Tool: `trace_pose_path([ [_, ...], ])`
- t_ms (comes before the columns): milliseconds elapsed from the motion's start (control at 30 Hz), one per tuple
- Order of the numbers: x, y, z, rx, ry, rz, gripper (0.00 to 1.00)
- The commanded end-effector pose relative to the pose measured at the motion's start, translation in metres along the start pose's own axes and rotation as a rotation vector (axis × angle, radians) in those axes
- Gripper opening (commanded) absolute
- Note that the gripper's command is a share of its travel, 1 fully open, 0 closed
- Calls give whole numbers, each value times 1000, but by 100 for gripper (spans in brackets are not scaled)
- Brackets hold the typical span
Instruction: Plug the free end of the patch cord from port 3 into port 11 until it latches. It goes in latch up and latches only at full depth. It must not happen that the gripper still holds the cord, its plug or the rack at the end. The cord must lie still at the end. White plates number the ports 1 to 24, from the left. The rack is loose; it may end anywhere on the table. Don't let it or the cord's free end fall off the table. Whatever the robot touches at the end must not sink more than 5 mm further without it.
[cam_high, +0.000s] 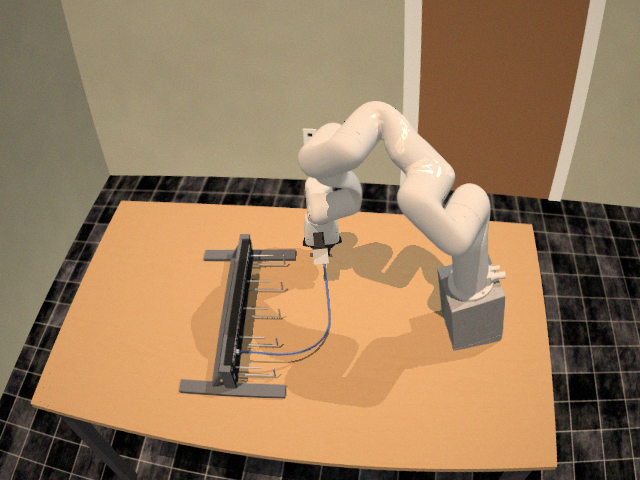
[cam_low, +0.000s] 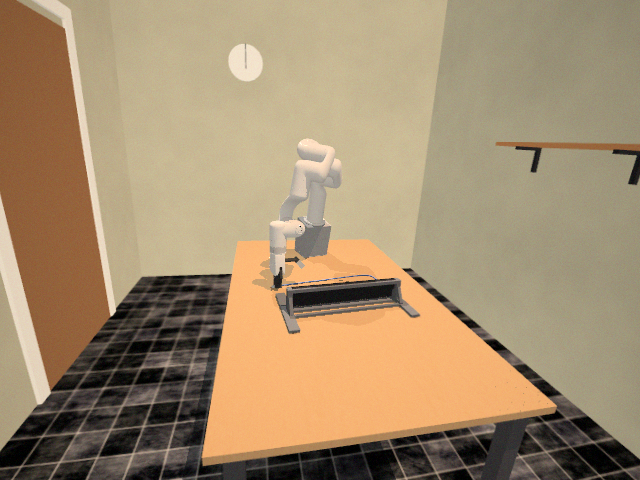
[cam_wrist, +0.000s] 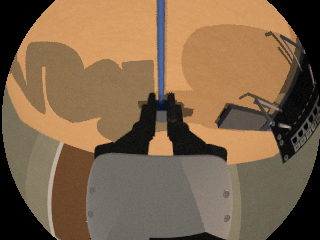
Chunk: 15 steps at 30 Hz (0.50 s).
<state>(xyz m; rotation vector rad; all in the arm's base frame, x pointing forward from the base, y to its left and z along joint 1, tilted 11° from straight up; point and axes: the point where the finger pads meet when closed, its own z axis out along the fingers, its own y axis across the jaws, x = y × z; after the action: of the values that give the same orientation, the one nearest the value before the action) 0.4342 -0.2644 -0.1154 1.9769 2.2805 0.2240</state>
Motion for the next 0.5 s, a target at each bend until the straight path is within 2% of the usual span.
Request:
trace_pose_path([
  [0, 1, -1, 0, 1, 2, 0, 0],
  [467, 1, -1, -3, 1, 1, 0, 0],
])
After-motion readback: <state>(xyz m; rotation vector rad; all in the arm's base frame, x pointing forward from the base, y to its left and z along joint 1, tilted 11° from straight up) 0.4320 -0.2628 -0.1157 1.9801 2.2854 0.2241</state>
